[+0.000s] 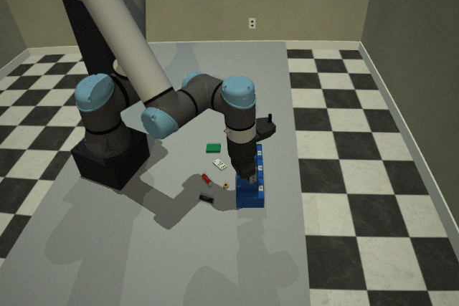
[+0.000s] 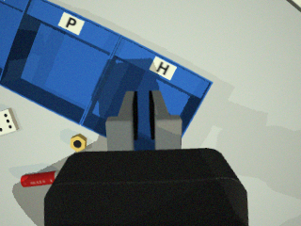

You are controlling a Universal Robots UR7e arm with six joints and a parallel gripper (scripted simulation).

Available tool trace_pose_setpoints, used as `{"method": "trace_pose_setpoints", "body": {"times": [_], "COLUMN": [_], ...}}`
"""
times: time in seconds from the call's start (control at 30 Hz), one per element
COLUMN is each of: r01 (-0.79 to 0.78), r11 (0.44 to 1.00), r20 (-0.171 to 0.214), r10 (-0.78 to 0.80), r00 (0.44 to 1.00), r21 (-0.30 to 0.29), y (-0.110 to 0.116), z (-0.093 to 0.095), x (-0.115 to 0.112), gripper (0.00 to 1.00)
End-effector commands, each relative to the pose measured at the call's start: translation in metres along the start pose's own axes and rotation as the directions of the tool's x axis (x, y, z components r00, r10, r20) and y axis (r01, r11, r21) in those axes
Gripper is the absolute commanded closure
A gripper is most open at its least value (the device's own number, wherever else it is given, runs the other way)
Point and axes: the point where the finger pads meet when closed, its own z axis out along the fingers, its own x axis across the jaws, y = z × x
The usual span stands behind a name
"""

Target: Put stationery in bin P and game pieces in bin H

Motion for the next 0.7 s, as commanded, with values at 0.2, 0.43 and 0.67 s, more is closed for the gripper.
{"method": "trace_pose_setpoints", "body": {"times": [0.2,0.43,0.67], "r01": [-0.290,-0.442,-0.442], "r11": [0.957,0.897,0.897], "r20": [-0.015,-0.028,-0.027], "r10": [0.289,0.441,0.441], "r00": [0.957,0.897,0.897], "r21": [-0.008,-0.014,-0.016], "y": [-0.0010,-0.0017,-0.0011], "z": [-0.0006,-0.0008,0.0032], "x": [-0.0007,0.0006,-0.0003], "gripper": [0.69,0.69,0.69]}}
